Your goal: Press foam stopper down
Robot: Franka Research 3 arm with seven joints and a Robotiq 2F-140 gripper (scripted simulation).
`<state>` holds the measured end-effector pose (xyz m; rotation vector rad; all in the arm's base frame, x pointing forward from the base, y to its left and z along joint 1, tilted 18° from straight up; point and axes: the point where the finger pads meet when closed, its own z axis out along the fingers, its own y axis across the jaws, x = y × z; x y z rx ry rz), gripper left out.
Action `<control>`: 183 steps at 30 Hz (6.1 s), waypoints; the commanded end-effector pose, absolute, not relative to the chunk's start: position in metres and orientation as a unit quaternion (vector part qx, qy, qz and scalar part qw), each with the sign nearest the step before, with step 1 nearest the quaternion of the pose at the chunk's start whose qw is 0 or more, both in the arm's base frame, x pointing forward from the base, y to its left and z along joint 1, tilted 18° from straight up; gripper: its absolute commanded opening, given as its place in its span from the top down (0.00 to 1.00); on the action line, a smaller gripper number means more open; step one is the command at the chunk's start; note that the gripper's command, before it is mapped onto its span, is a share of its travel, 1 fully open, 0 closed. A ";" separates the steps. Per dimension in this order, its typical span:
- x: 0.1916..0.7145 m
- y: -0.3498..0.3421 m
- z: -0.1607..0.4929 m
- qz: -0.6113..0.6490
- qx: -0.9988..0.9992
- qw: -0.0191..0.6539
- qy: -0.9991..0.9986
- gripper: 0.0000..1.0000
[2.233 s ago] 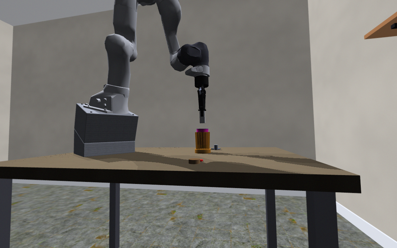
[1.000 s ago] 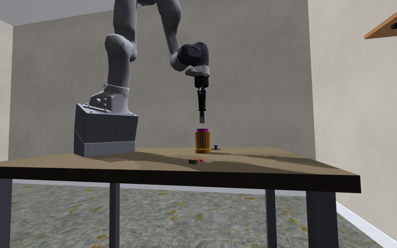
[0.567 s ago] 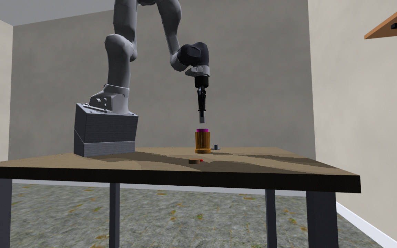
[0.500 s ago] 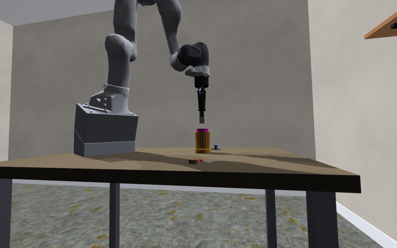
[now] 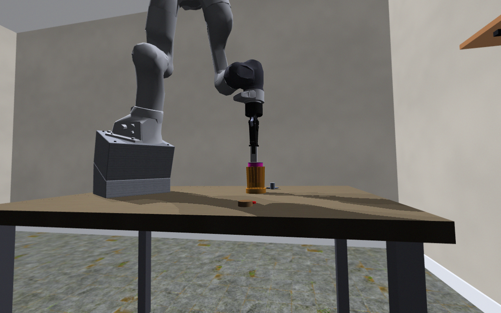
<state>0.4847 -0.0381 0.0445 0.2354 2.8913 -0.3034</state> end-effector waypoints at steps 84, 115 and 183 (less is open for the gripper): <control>0.490 -0.044 0.023 -0.100 0.087 0.121 0.984 1.00; 0.490 -0.044 0.023 -0.100 0.087 0.121 0.984 1.00; 0.486 -0.034 0.057 -0.100 0.087 0.121 0.984 1.00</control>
